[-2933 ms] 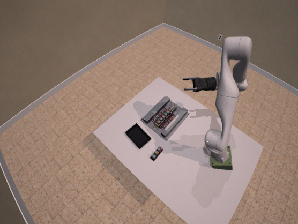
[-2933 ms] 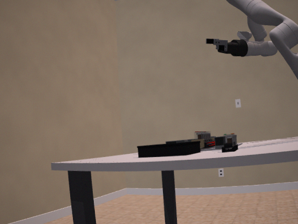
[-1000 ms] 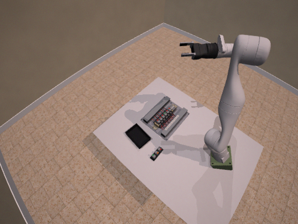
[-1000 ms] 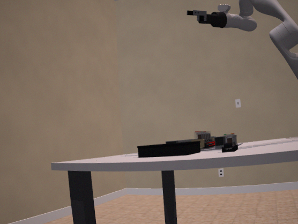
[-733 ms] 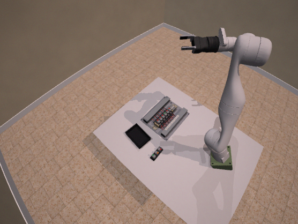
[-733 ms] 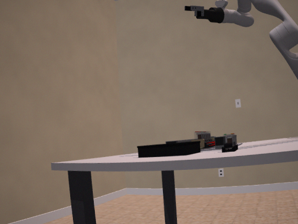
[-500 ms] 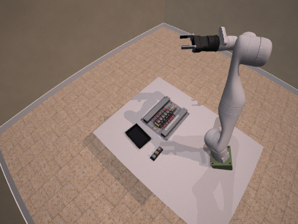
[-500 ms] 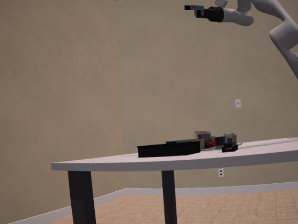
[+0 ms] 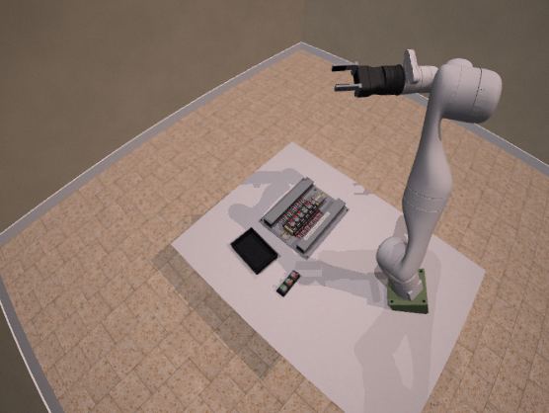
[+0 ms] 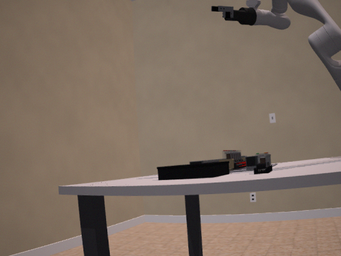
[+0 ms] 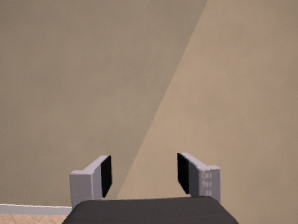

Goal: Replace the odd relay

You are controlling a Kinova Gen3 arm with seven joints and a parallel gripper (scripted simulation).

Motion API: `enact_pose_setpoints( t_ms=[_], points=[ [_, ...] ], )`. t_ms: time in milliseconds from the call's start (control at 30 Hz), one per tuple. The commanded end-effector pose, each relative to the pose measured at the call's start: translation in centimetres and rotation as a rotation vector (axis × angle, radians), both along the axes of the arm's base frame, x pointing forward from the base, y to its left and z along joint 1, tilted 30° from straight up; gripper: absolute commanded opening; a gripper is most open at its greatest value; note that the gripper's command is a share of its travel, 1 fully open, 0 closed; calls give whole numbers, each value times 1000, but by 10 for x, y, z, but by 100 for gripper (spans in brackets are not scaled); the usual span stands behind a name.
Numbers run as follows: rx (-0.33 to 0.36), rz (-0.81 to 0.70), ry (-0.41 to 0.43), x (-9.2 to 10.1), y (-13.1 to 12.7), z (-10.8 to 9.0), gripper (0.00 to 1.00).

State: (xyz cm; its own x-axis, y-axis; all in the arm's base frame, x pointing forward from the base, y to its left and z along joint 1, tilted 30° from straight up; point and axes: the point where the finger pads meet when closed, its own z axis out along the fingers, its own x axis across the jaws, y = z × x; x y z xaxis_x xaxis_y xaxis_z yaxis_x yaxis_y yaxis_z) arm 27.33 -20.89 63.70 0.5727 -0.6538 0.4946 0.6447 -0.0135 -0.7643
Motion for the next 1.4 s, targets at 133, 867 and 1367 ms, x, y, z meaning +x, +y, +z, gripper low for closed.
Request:
enact_pose_setpoints(
  t_ms=[133, 867, 1367],
  points=[
    [0, -1, -1, 0, 1, -2, 100],
    [0, -1, -1, 0, 4, -7, 100],
    [0, -1, -1, 0, 5, -9, 100]
  ],
)
